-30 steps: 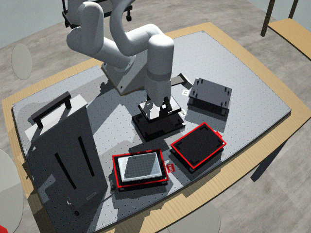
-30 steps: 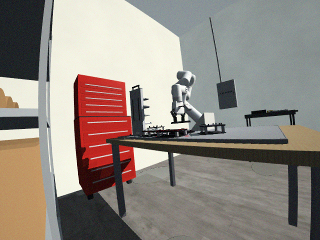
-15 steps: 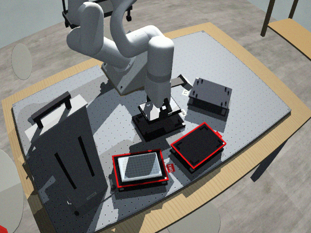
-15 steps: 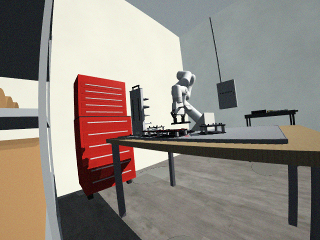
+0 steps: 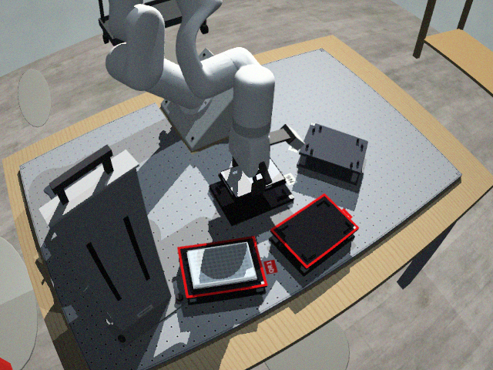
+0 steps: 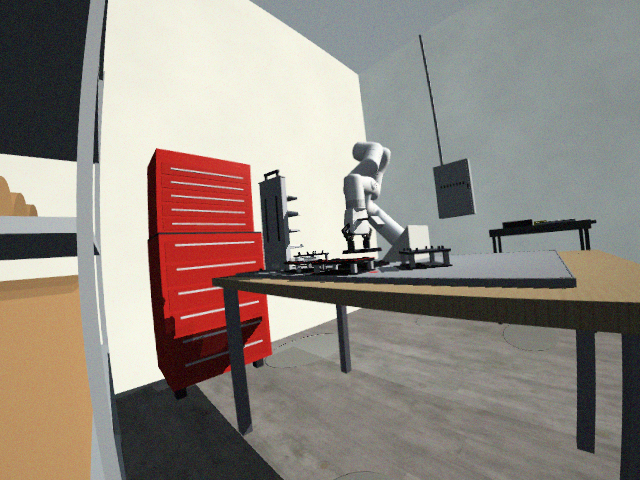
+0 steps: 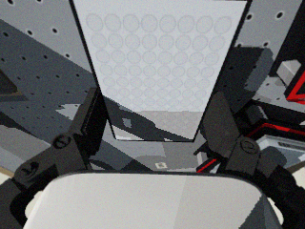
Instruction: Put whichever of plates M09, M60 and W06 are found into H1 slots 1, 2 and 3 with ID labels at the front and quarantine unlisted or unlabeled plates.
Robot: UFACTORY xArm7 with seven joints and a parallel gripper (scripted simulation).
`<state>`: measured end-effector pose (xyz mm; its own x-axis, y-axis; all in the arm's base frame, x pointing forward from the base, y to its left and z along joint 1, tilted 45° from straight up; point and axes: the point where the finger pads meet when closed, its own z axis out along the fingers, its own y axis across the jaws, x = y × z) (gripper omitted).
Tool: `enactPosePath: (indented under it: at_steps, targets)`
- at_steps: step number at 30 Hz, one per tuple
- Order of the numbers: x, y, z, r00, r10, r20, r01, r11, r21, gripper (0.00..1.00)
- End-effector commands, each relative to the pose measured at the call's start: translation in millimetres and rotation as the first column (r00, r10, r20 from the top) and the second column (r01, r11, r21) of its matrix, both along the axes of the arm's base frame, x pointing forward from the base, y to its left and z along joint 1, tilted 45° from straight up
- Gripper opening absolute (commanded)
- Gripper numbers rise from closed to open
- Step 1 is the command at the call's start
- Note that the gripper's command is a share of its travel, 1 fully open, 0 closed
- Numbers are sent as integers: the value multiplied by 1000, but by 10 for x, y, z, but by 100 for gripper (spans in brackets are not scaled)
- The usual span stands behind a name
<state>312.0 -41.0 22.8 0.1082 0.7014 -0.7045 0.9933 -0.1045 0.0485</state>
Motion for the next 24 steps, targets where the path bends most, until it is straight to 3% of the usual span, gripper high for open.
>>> enactPosePath:
  at_steps: [1, 15, 24]
  targets:
    - [15, -21, -35, 1000, 3, 2, -3, 1000, 2, 0]
    - [6, -181, -196, 1000, 3, 2, -3, 1000, 2, 0]
    - [7, -181, -197, 1000, 3, 2, -3, 1000, 2, 0]
